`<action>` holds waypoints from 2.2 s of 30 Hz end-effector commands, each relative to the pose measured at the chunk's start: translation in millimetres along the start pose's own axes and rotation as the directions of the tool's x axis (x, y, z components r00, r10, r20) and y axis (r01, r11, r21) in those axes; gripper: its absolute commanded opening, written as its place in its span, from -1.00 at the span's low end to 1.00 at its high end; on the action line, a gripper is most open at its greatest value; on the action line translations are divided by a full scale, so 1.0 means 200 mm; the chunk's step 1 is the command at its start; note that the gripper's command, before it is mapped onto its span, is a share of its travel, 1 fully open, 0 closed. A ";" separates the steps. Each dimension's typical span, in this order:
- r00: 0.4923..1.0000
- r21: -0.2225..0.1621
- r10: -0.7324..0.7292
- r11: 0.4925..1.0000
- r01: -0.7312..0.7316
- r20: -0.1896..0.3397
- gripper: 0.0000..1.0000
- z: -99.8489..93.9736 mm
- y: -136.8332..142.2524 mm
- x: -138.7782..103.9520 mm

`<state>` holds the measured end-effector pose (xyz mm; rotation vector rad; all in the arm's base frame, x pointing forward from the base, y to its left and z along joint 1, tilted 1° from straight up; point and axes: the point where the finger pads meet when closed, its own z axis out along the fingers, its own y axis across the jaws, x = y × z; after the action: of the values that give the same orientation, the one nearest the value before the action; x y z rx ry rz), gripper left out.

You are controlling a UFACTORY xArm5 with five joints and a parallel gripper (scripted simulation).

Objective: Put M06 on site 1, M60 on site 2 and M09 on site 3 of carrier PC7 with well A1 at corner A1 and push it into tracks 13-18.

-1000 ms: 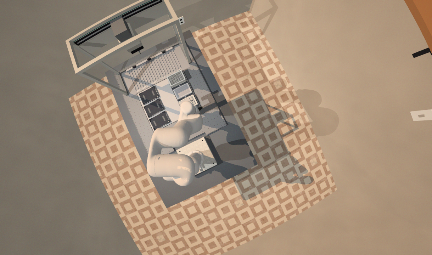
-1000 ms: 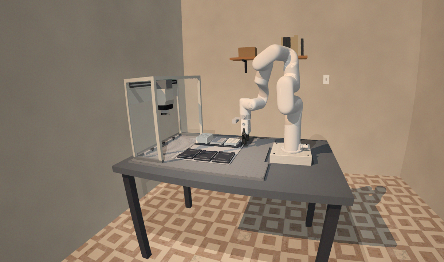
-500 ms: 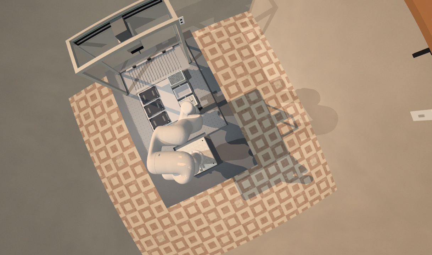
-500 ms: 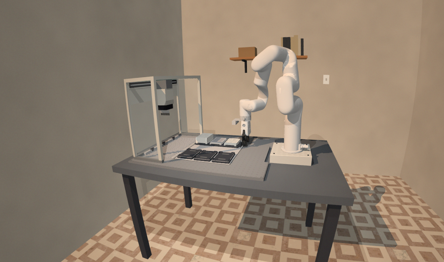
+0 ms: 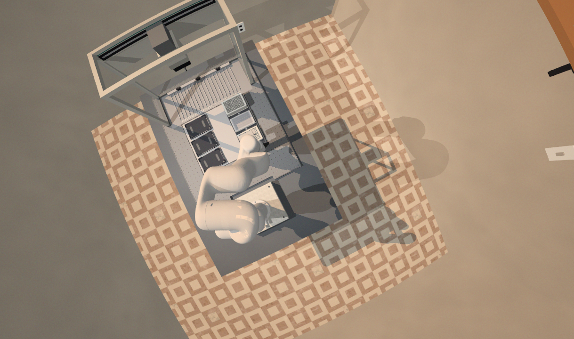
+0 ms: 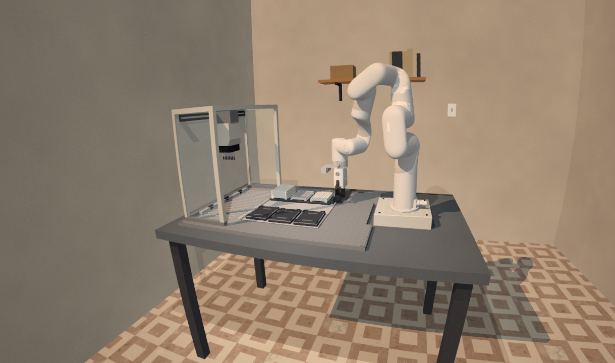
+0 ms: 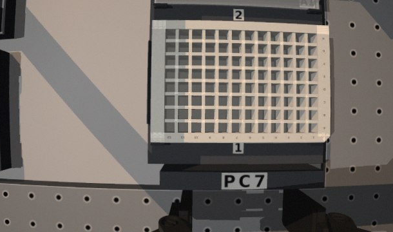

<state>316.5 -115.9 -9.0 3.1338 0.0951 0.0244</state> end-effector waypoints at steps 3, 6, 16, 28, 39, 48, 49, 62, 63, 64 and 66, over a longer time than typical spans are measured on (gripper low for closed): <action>1.000 0.007 0.000 1.000 0.000 -0.006 0.62 0.00 0.00 0.03; 1.000 0.007 0.000 1.000 0.000 -0.007 0.62 0.00 0.00 0.05; 1.000 0.007 0.000 1.000 0.000 -0.007 0.62 0.00 0.00 0.09; 1.000 0.007 0.000 1.000 0.000 -0.007 0.62 0.00 0.00 0.15; 1.000 0.007 0.000 1.000 0.000 -0.007 0.62 -0.01 0.00 0.19; 1.000 0.007 0.000 1.000 0.000 -0.007 0.62 -0.01 0.00 0.23; 1.000 0.007 0.000 1.000 0.000 -0.007 0.62 -0.01 0.00 0.23; 1.000 0.007 0.000 1.000 0.000 -0.007 0.62 -0.01 0.00 0.30; 1.000 0.007 0.000 1.000 0.000 -0.007 0.62 -0.01 0.00 0.30; 1.000 0.007 0.000 1.000 0.000 -0.007 0.62 -0.01 0.00 0.30; 1.000 0.007 0.000 1.000 0.000 -0.007 0.62 -0.01 0.00 0.31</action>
<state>374.2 -112.4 -8.0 3.1346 0.0953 0.0254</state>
